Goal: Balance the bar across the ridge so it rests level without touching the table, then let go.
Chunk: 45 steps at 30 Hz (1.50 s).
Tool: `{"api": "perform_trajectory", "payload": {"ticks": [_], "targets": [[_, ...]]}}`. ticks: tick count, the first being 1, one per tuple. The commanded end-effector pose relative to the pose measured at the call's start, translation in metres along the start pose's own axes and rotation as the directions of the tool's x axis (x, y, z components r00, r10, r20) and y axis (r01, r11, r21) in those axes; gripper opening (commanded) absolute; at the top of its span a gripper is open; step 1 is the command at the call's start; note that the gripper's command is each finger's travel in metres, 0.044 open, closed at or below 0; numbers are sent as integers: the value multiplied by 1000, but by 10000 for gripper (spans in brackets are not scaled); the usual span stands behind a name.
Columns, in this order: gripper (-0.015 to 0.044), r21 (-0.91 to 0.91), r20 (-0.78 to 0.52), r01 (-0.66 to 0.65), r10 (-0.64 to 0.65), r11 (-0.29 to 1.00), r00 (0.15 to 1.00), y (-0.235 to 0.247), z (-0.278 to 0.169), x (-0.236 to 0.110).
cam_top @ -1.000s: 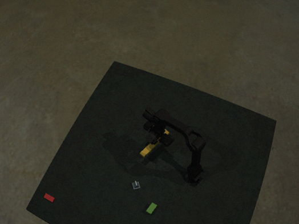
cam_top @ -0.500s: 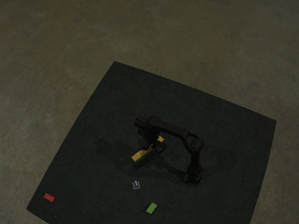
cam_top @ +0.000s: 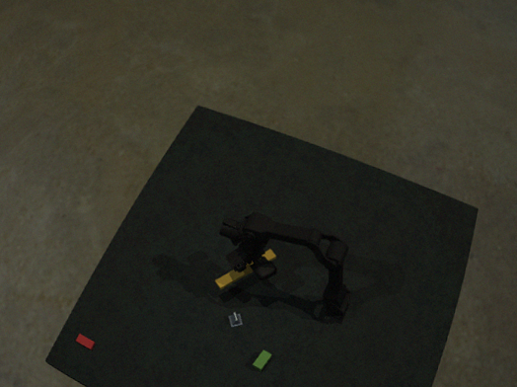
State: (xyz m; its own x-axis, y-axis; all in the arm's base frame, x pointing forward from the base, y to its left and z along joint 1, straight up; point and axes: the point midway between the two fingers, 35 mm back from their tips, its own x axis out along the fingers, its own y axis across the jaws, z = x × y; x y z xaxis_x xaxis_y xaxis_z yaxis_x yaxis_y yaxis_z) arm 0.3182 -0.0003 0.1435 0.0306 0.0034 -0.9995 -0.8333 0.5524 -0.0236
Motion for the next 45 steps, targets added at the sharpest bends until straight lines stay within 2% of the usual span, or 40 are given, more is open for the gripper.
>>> {"api": "perform_trajectory", "payload": {"ticks": [1,29,38,45], "targets": [[0,38,0,3,-3,999,1000,8,15,-1],[0,251,8,-7,5,968,1000,84,92,-2],[0,311,10,-10,8,950,1000,113,110,-3],[0,315,10,-11,8,949,1000,117,112,1]]}}
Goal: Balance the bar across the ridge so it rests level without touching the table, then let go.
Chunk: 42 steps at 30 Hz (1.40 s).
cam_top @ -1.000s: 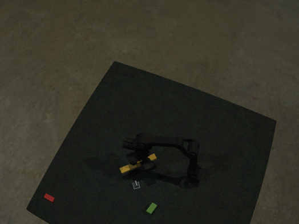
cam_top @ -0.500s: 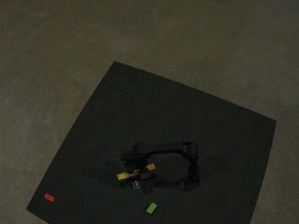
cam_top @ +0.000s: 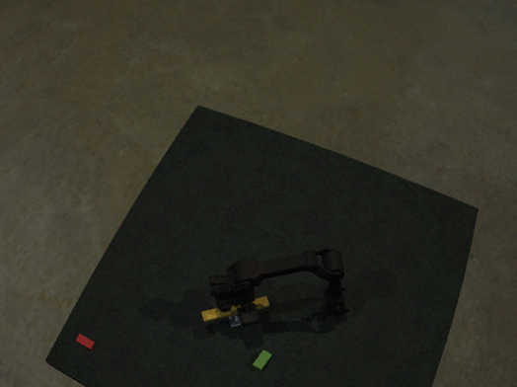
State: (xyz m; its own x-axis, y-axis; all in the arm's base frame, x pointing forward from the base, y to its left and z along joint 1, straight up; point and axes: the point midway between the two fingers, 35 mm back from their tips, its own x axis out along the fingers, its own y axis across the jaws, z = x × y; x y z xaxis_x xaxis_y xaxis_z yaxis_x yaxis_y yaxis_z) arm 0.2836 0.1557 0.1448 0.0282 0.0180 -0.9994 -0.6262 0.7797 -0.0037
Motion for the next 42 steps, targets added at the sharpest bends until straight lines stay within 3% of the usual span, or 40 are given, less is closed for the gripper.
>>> {"api": "perform_trajectory", "payload": {"ticks": [1,24,42], "targets": [[0,12,0,2,-2,1000,1000,2,1,4],[0,12,0,2,-2,1000,1000,3,0,42],[0,12,0,2,-2,1000,1000,3,1,42]]}}
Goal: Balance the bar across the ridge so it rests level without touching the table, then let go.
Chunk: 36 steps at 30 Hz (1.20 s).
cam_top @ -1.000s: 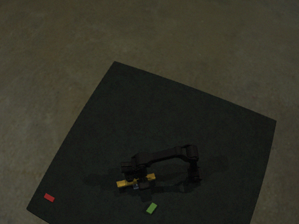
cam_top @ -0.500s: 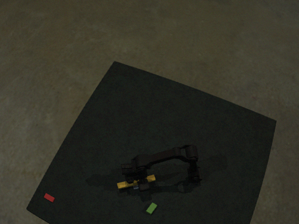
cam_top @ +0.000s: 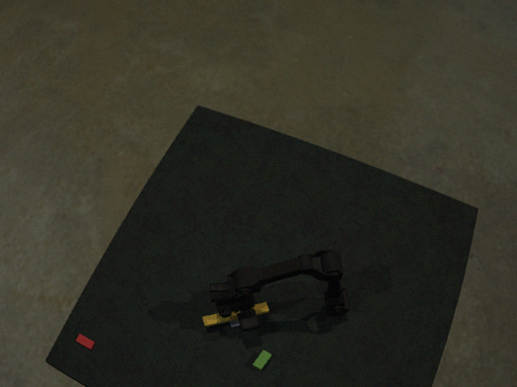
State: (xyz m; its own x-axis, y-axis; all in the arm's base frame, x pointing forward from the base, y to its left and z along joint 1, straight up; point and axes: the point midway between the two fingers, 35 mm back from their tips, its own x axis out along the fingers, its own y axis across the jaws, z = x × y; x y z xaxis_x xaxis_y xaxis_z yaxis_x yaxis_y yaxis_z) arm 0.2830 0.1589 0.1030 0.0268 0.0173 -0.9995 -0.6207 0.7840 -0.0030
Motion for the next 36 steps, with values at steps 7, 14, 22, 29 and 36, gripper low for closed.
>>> {"api": "perform_trajectory", "payload": {"ticks": [7,14,22,29,36], "targets": [[0,5,2,2,-2,1000,1000,0,0,1],[0,5,2,2,-2,1000,1000,0,0,2],[0,5,2,2,-2,1000,1000,0,0,2],[0,5,2,2,-2,1000,1000,0,0,3],[0,5,2,2,-2,1000,1000,0,0,3]]}}
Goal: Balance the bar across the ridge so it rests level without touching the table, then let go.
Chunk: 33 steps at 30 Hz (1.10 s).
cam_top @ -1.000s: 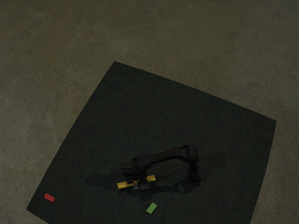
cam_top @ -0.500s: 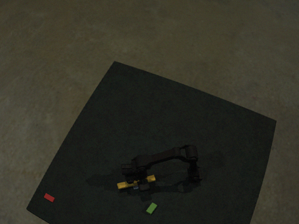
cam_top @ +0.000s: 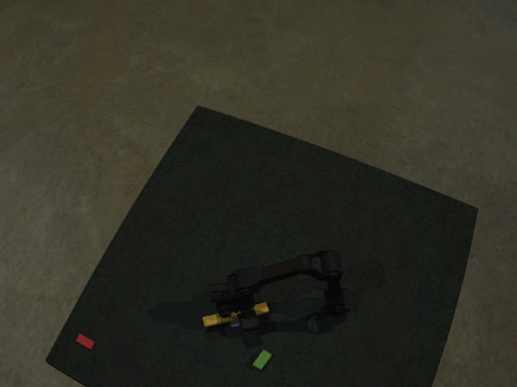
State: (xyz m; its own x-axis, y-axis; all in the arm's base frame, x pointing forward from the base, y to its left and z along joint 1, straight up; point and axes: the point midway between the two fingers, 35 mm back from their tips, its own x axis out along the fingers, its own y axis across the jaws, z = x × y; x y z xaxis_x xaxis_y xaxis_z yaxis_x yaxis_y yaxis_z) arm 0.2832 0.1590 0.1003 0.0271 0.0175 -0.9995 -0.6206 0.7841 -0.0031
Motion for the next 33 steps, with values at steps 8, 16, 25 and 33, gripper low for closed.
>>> {"api": "perform_trajectory", "payload": {"ticks": [8,16,25,33], "targets": [[0,5,1,2,-2,1000,1000,0,0,1],[0,5,1,2,-2,1000,1000,0,0,2],[0,5,1,2,-2,1000,1000,0,0,3],[0,5,1,2,-2,1000,1000,0,0,3]]}}
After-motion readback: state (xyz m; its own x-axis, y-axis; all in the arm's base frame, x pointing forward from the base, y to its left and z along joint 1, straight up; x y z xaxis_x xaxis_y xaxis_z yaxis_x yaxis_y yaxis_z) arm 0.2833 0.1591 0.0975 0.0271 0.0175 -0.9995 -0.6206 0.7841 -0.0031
